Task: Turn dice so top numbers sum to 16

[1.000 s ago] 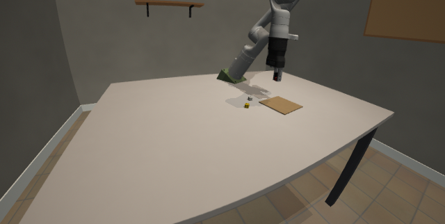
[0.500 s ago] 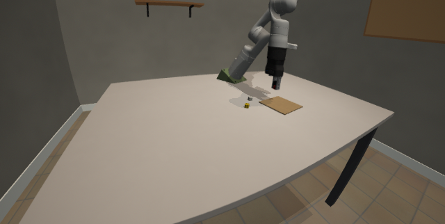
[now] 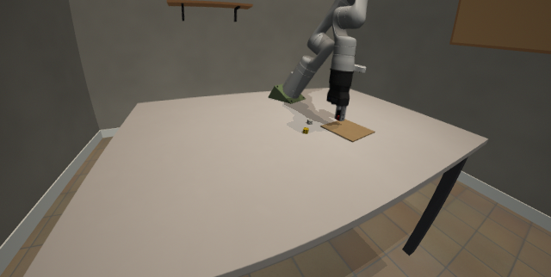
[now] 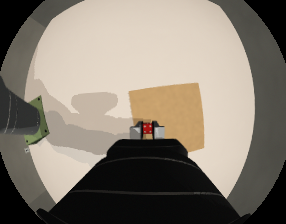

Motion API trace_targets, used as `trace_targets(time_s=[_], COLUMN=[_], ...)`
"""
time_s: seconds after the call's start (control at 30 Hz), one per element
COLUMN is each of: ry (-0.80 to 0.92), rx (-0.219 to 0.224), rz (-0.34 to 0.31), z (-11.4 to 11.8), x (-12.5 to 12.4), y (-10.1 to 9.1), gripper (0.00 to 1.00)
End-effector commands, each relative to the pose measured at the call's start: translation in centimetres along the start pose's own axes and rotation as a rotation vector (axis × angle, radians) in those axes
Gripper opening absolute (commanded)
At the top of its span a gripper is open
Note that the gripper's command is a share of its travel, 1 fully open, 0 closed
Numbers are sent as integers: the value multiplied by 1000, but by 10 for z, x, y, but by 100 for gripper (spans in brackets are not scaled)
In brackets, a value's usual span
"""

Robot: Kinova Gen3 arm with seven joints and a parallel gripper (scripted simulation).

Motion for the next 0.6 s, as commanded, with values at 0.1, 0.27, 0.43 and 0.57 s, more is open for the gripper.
trace_targets(time_s=[0.1, 0.27, 0.43, 0.57], ry=[4, 4, 4, 4], rx=[-7, -7, -7, -7], rz=[21, 21, 21, 21], z=[-2, -3, -3, -3], x=[-4, -4, -4, -4], y=[9, 11, 11, 11], gripper=[34, 34, 34, 34])
Point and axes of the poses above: the point where the finger pads meet when closed, its own y axis out along the fingers, its own z axis across the jaws, x = y × z, the point moved 3 cm from there along -y, back along the fingers, and after that the axes turned 7 degrees about -y, right-handed, at the moved point
